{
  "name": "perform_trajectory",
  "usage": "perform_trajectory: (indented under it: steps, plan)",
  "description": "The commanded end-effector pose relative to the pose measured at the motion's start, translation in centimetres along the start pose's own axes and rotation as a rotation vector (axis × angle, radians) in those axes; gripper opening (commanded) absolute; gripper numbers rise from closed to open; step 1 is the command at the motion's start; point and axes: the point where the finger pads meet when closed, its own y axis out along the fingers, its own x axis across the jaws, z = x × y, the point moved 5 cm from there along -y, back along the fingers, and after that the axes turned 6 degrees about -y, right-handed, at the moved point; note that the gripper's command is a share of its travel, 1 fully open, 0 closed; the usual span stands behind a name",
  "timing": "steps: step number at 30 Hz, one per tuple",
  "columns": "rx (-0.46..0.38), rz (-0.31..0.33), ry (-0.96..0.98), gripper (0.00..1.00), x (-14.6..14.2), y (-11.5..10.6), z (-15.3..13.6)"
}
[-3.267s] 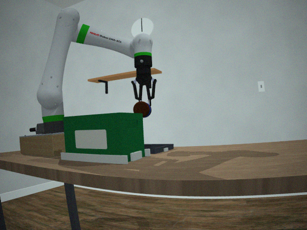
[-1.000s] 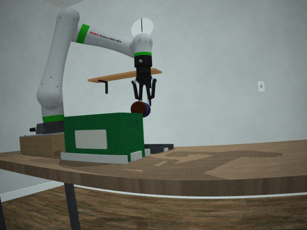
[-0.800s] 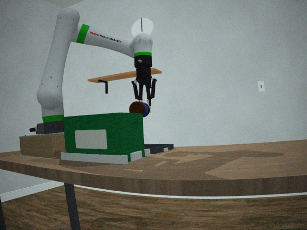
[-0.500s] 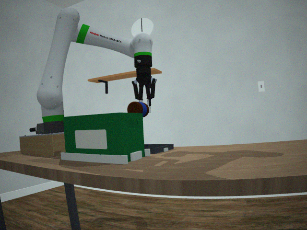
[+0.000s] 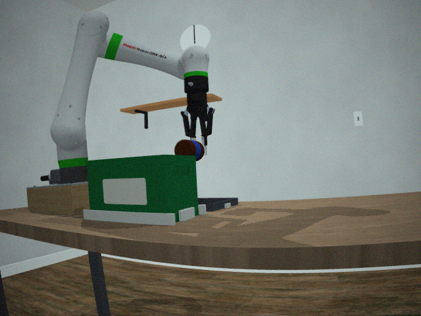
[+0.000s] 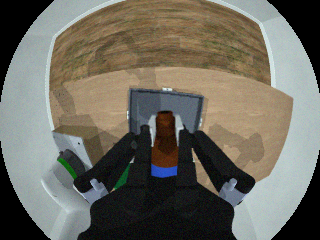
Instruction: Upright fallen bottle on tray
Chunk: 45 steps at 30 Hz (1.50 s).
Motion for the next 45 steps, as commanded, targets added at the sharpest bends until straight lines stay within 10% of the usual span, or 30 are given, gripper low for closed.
perform_trajectory:
  steps: [1,45]
  plan:
    - [0.000,0.000,0.000,0.00,0.01,-0.02,0.01]
    - [0.000,0.000,0.219,0.00,0.01,-0.02,0.00]
